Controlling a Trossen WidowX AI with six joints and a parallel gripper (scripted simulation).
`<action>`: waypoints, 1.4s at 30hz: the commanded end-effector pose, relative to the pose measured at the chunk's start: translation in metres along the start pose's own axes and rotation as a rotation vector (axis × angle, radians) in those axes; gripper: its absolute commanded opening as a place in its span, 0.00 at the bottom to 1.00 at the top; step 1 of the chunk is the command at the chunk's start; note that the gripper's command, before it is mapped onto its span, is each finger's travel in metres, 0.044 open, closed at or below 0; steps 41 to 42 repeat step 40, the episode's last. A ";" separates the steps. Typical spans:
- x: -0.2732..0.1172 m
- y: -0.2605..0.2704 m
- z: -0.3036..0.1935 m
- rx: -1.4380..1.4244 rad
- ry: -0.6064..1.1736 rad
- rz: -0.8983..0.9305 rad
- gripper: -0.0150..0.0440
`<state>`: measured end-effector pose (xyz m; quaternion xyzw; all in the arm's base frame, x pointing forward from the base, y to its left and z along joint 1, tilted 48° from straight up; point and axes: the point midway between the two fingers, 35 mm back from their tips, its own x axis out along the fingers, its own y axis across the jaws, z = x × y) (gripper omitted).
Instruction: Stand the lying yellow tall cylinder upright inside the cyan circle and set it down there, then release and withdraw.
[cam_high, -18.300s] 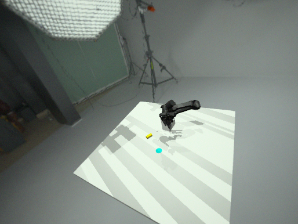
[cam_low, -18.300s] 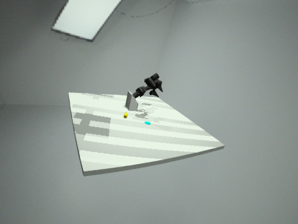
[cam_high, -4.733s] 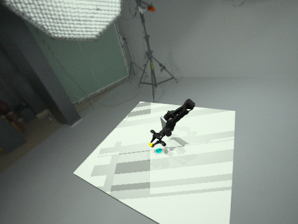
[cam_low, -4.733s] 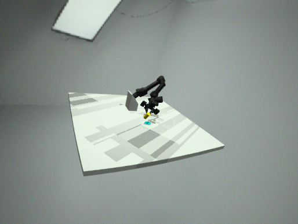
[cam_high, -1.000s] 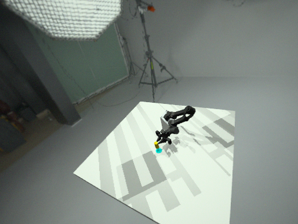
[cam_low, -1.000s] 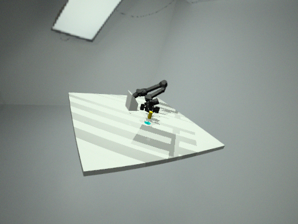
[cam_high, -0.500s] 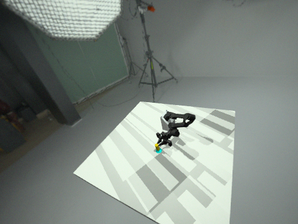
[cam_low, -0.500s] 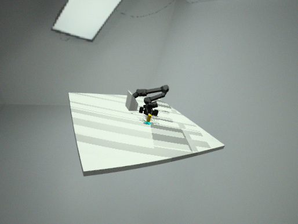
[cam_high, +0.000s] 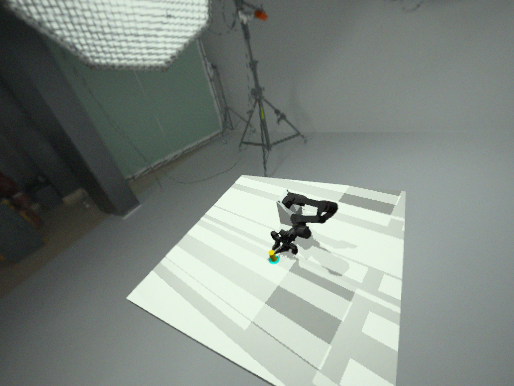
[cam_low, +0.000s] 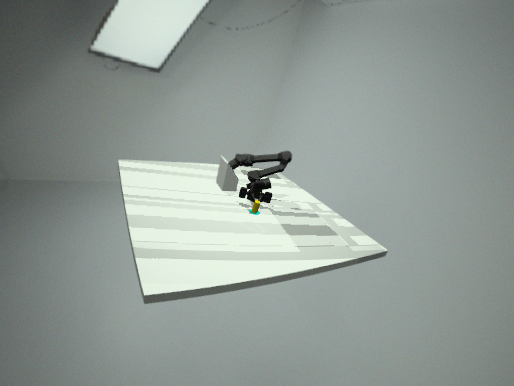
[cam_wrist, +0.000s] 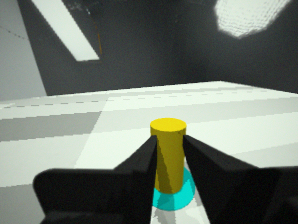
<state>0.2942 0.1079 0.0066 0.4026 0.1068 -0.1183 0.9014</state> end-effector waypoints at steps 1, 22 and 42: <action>0.001 0.000 0.000 0.008 -0.007 -0.002 0.43; 0.002 0.002 0.011 0.011 -0.007 -0.004 0.93; -0.003 -0.001 0.085 0.021 -0.021 0.002 0.93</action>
